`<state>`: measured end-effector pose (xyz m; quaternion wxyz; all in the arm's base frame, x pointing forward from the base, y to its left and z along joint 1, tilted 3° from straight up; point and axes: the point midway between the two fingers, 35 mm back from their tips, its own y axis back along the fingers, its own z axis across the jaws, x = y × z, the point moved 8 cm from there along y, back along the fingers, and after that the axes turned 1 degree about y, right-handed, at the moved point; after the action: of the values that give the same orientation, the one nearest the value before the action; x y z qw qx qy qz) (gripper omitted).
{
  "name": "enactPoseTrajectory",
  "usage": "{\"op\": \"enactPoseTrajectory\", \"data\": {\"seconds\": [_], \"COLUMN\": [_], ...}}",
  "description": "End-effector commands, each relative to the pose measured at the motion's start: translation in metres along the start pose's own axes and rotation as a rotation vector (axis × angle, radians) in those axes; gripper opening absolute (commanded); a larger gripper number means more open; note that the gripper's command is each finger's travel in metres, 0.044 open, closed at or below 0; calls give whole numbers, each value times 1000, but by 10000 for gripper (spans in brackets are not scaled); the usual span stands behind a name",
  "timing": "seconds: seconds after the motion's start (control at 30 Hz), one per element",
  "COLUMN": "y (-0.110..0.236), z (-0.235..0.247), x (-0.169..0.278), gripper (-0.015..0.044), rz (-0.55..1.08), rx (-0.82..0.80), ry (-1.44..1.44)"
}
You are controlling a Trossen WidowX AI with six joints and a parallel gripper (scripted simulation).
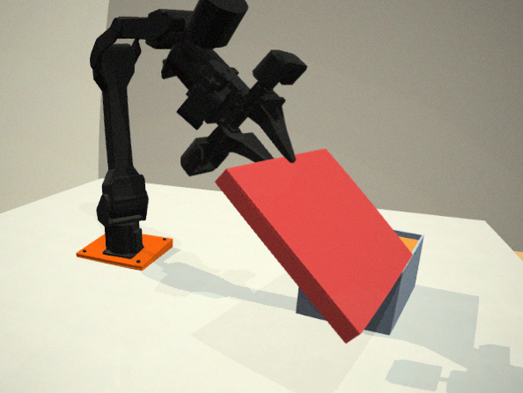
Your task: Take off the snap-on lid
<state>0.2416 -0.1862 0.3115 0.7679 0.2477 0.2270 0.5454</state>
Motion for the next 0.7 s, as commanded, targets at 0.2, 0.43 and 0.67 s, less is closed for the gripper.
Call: {"op": "enactPoseTrajectory", "data": {"seconds": [0.2,0.43,0.67], "y": [4,6,7], "z": [2,0,-1], "x": [-20,-34,-47], "gripper": [0,0,0], "rz": [0,-1,-1], "rx": [-13,-12,-12], "ry": [8,9,10]}}
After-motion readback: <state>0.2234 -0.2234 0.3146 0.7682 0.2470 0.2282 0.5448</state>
